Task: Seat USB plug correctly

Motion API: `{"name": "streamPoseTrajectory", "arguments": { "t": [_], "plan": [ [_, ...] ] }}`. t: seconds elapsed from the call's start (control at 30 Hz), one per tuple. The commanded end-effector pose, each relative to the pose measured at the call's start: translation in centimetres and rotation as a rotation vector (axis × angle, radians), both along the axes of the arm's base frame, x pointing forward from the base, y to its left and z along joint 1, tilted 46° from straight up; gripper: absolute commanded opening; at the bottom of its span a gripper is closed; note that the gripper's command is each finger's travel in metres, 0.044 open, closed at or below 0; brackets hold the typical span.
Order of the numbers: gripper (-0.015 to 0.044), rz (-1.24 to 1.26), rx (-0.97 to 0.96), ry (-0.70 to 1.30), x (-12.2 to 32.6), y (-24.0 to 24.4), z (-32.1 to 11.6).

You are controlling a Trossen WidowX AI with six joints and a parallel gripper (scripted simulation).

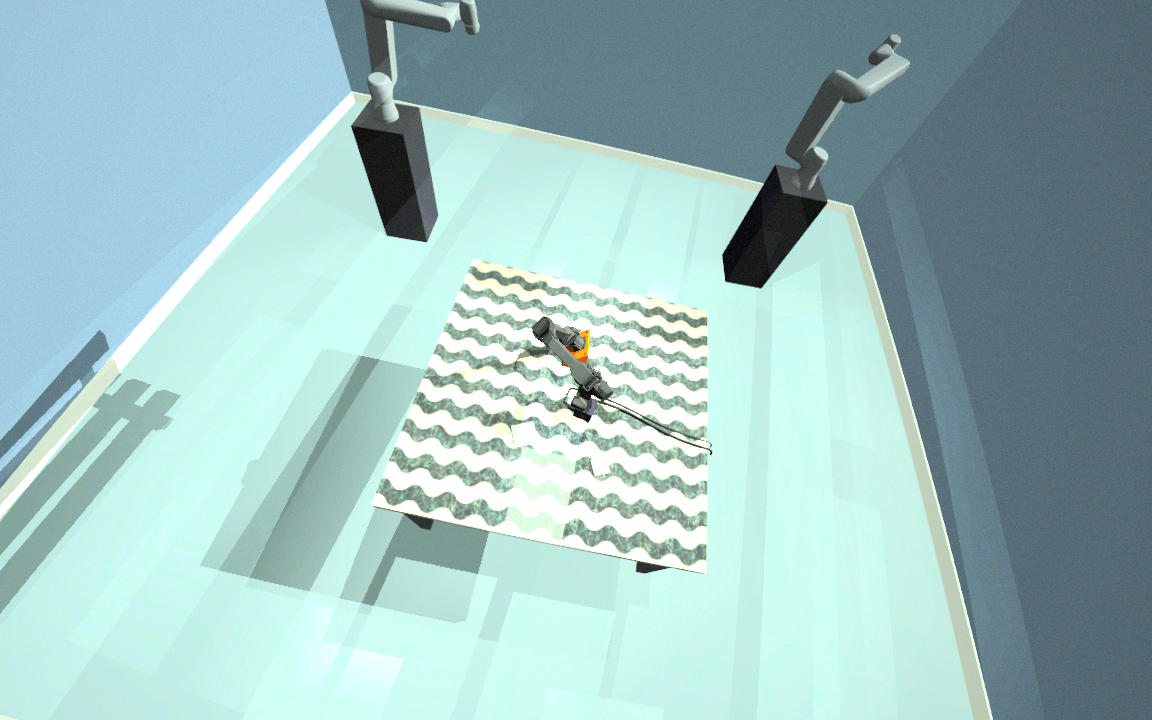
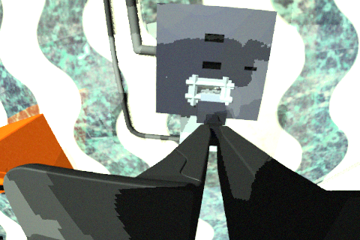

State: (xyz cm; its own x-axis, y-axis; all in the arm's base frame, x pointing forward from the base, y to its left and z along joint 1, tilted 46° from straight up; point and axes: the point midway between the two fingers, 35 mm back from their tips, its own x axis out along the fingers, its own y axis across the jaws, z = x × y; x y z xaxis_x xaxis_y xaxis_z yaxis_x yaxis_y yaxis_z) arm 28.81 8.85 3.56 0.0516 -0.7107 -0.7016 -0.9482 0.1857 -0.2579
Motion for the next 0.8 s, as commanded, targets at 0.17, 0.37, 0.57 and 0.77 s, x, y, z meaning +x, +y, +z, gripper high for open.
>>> {"name": "streamPoseTrajectory", "arguments": {
  "t": [0.17, 0.37, 0.57, 0.77],
  "plan": [
    [0.0, -0.004, 0.004, 0.0, -0.05, 0.5, 0.39],
    [0.0, -0.004, 0.004, 0.0, -0.07, 0.79, 0.67],
    [0.0, -0.034, 0.004, -0.033, -0.05, 0.69, 0.66],
    [0.0, -0.134, 0.011, -0.137, -0.04, 0.64, 0.64]
  ]
}}
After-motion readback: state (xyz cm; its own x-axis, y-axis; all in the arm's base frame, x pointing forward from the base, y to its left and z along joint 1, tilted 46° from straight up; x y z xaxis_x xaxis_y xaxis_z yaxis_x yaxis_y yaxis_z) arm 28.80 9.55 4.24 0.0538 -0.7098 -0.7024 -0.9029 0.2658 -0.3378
